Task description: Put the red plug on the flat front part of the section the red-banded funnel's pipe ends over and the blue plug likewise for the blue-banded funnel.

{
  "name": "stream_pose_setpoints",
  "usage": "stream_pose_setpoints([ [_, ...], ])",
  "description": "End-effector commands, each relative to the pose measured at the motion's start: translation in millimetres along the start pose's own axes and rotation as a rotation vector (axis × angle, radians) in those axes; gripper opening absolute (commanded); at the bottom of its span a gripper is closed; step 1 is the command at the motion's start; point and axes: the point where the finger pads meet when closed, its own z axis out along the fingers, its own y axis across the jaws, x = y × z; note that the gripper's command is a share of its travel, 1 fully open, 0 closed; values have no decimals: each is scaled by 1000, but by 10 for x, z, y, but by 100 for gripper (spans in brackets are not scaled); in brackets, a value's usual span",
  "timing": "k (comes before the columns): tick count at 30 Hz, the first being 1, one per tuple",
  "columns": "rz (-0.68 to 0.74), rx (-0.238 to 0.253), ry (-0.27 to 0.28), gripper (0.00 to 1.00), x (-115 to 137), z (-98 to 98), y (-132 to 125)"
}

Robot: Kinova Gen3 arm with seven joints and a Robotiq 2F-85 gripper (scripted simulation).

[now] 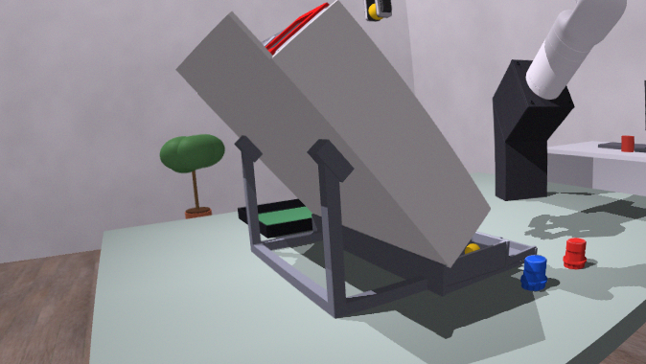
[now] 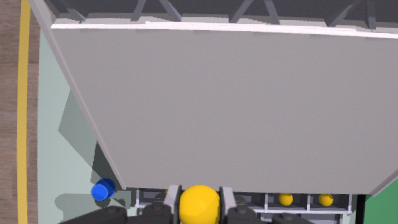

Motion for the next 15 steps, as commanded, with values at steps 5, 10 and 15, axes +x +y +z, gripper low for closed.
stream_pose_setpoints([
  [5, -2, -2, 2, 0, 6, -14, -9],
  [10, -1, -2, 2, 0, 761, -12, -12],
  [15, -1, -2, 2, 0, 1210, -12, -25],
])
